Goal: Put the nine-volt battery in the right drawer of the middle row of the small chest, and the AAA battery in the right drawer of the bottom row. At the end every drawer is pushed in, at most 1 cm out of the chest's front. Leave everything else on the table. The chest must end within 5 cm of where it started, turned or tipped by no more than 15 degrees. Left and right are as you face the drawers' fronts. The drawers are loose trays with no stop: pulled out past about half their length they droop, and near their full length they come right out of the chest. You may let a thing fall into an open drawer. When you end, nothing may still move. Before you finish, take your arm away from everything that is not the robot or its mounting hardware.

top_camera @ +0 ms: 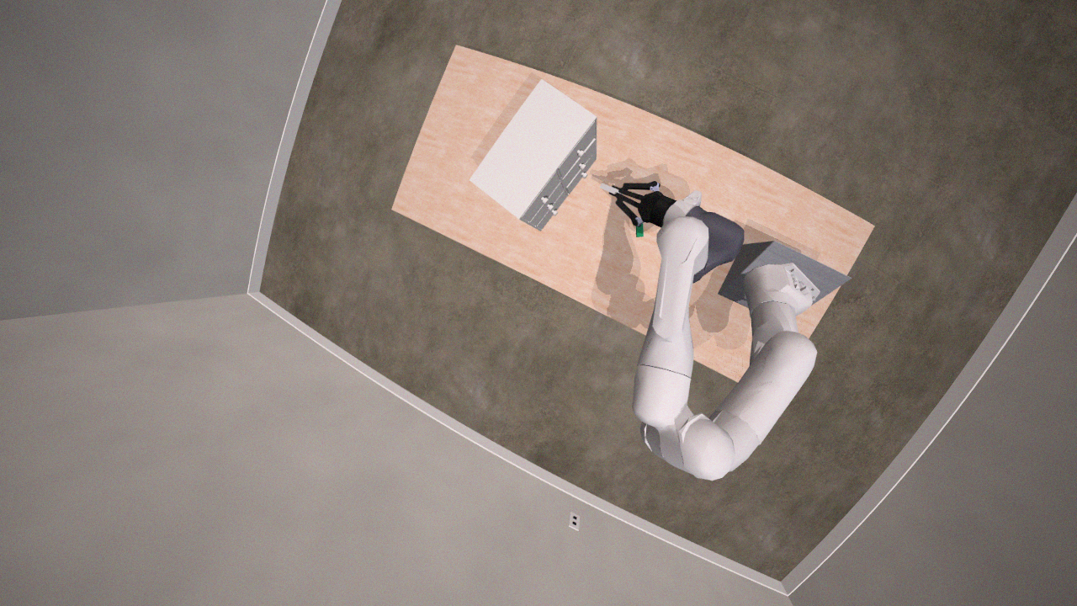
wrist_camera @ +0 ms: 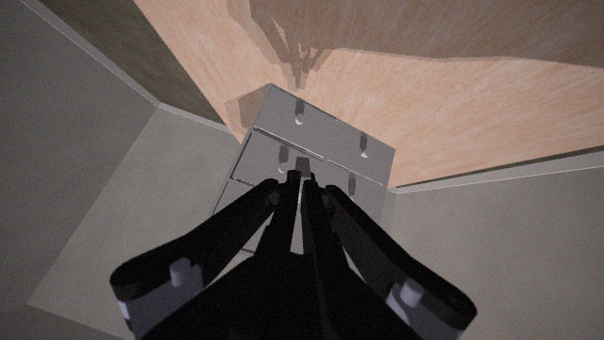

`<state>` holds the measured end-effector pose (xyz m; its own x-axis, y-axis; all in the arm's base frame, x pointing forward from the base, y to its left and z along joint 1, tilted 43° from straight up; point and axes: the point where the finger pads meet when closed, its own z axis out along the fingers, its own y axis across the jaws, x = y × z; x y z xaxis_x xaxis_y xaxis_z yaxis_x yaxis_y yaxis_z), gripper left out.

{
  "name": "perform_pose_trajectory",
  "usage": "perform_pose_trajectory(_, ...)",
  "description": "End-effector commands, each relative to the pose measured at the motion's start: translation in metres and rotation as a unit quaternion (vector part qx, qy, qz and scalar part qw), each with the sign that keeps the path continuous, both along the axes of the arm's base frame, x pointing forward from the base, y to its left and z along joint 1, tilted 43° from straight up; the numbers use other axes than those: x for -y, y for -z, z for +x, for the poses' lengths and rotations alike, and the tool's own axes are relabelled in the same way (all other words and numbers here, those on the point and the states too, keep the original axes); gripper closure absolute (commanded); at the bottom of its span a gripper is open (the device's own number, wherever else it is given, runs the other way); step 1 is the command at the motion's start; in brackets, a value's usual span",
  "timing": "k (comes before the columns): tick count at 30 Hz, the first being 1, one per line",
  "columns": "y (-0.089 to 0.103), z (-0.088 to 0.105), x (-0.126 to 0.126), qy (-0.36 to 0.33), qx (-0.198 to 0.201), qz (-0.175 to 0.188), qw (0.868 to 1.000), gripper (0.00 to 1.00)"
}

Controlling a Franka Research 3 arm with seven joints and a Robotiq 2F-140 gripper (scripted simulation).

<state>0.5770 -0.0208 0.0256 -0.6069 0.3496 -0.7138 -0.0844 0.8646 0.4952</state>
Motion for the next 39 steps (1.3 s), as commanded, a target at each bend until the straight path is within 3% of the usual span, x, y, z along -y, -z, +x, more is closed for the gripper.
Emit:
perform_pose_trajectory(1, -0.01, 0.008, -0.01, -0.088, 0.054, -0.079, 0.992, 1.0)
perform_pose_trajectory(6, -0.01, 0.008, -0.01, -0.088, 0.054, -0.079, 0.992, 1.0)
perform_pose_trajectory(7, -0.016, 0.013, -0.011, -0.144, 0.087, -0.127, 0.978, 1.0)
perform_pose_trajectory(11, -0.016, 0.013, -0.011, -0.144, 0.087, -0.127, 0.978, 1.0)
perform_pose_trajectory(12, -0.023, 0.017, -0.013, -0.192, 0.114, -0.166, 0.96, 1.0)
perform_pose_trajectory(13, -0.023, 0.017, -0.013, -0.203, 0.121, -0.175, 0.956, 1.0)
perform_pose_trajectory(17, -0.023, 0.017, -0.013, -0.207, 0.123, -0.179, 0.954, 1.0)
perform_pose_trajectory(18, -0.029, 0.018, -0.014, -0.252, 0.149, -0.214, 0.932, 1.0)
perform_pose_trajectory(20, -0.029, 0.018, -0.014, -0.272, 0.162, -0.231, 0.92, 1.0)
perform_pose_trajectory(24, -0.029, 0.018, -0.014, -0.272, 0.162, -0.231, 0.92, 1.0)
perform_pose_trajectory(25, -0.034, 0.017, -0.015, -0.318, 0.188, -0.265, 0.891, 1.0)
perform_pose_trajectory(27, -0.034, 0.017, -0.015, -0.336, 0.201, -0.28, 0.877, 1.0)
perform_pose_trajectory(31, -0.034, 0.017, -0.015, -0.336, 0.201, -0.28, 0.877, 1.0)
perform_pose_trajectory(32, -0.038, 0.014, -0.015, -0.381, 0.227, -0.31, 0.841, 1.0)
perform_pose_trajectory(34, -0.038, 0.014, -0.015, -0.397, 0.239, -0.323, 0.825, 1.0)
perform_pose_trajectory(39, -0.038, 0.014, -0.015, -0.397, 0.239, -0.323, 0.825, 1.0)
